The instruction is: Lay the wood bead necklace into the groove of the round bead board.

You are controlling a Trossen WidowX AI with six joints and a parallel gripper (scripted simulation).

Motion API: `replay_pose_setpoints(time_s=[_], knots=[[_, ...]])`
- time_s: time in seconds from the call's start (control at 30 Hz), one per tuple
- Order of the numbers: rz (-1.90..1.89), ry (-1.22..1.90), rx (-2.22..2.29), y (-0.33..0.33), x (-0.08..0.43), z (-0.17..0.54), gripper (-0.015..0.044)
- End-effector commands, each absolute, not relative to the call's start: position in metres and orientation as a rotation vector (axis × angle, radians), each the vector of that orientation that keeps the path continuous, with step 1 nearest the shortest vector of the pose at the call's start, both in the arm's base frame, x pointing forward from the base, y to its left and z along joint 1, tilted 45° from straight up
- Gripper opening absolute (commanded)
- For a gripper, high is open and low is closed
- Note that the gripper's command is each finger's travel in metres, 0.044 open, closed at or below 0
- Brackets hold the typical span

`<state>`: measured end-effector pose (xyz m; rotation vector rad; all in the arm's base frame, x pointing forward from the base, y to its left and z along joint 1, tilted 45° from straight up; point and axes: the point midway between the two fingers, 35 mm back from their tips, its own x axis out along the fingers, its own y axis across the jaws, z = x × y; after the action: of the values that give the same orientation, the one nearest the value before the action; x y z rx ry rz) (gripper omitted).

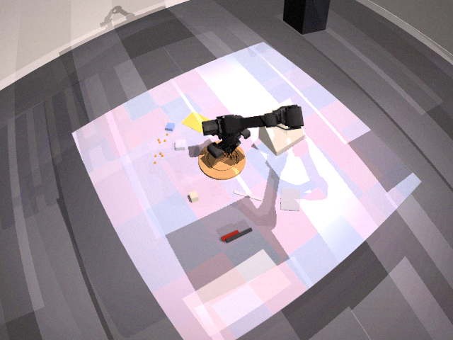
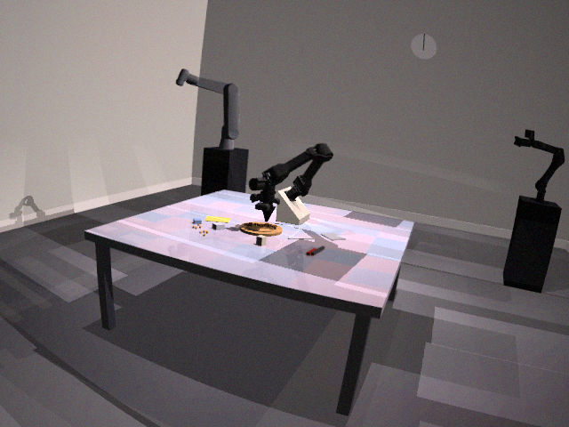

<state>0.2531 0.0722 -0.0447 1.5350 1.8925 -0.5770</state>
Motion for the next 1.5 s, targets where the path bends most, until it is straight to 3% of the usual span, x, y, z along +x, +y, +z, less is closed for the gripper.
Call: replay_pose_setpoints(time_s=[0.0,0.83,1.47], knots=[[-0.570,1.885,1.529,0.070,0.258,-0.042,0.0000],[-0.566,1.883,1.529,0.084,0.335,-0.042,0.0000],[-0.565,1.883,1.530,0.100,0.334,-0.058,0.0000]])
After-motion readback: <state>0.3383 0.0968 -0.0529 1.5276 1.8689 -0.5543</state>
